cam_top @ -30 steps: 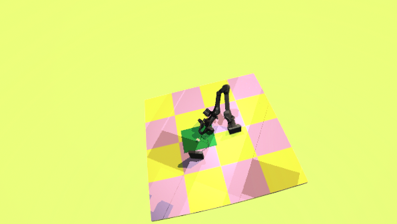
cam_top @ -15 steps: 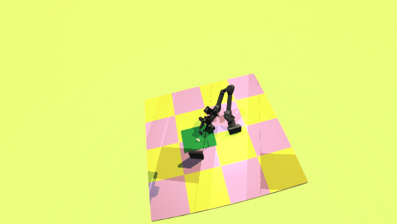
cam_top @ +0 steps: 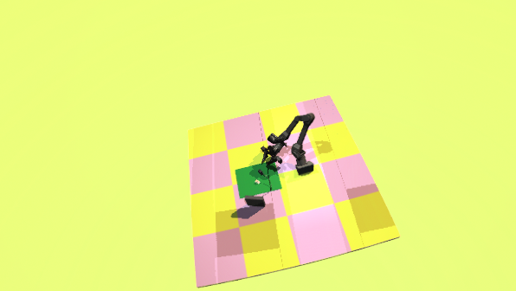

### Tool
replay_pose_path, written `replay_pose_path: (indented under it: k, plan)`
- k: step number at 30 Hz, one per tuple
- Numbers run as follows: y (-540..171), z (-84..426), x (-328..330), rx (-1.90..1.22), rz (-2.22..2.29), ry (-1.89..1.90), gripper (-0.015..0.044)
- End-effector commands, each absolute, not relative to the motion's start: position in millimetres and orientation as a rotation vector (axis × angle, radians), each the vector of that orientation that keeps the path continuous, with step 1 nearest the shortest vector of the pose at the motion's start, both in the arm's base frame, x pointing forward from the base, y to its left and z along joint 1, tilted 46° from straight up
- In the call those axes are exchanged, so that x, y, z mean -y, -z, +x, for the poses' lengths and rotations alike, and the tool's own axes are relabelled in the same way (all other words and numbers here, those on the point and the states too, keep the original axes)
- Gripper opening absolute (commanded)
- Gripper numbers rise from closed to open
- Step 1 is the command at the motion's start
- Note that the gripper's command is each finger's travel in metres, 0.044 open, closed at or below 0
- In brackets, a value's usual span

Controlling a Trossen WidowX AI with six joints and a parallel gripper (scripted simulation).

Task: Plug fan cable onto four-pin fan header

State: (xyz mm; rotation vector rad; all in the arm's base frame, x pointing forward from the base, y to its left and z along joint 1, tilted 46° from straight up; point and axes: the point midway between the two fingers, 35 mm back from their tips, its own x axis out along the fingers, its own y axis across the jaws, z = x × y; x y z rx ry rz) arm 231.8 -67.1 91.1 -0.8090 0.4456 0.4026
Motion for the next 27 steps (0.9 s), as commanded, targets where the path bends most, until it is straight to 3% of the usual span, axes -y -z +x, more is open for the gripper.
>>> replay_pose_path:
  k: [1,14,27]
  plan:
    - [-100.7,224.4,64.5,-0.437,-0.816,-0.402,0.0205]
    - [-118.1,200.0,51.5,-0.445,-0.800,-0.401,0.0205]
    - [-100.6,201.6,47.2,-0.728,-0.570,-0.437,0.0205]
